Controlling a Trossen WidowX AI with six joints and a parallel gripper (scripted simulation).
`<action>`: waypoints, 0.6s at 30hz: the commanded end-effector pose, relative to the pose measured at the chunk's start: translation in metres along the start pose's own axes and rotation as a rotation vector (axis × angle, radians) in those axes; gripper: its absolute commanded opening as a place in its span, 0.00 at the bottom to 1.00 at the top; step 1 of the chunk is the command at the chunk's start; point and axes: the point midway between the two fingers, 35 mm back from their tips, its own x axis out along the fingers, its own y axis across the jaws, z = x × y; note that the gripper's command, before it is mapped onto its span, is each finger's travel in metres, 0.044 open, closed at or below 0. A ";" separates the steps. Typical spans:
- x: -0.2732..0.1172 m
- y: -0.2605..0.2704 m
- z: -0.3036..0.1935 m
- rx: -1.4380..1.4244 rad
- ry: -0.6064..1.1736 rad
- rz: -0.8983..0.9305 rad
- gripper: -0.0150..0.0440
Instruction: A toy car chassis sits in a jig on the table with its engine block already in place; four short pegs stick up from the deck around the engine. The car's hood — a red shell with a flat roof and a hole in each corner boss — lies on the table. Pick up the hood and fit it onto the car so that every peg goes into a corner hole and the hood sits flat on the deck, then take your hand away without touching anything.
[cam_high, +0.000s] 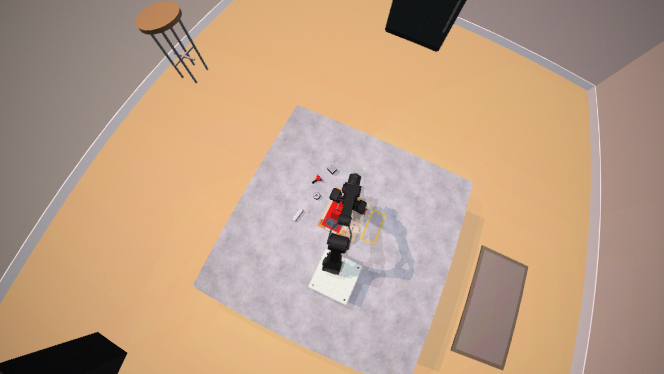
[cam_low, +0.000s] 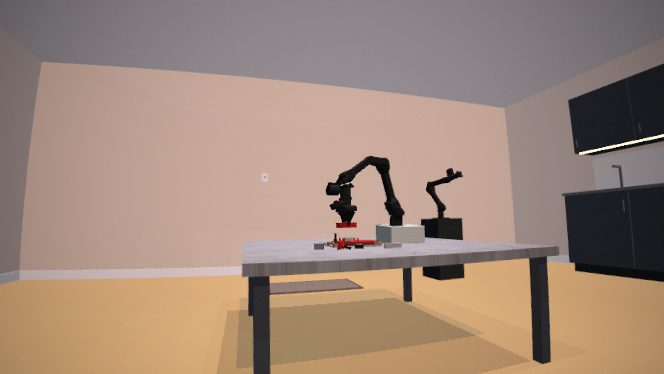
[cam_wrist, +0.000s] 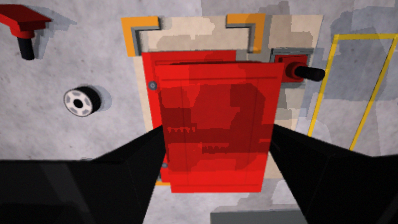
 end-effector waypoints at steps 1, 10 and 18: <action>-0.003 0.020 -0.006 0.009 -0.010 0.001 0.25; -0.001 0.023 -0.003 0.009 -0.010 0.002 0.25; 0.035 0.024 -0.002 0.009 -0.010 0.002 0.25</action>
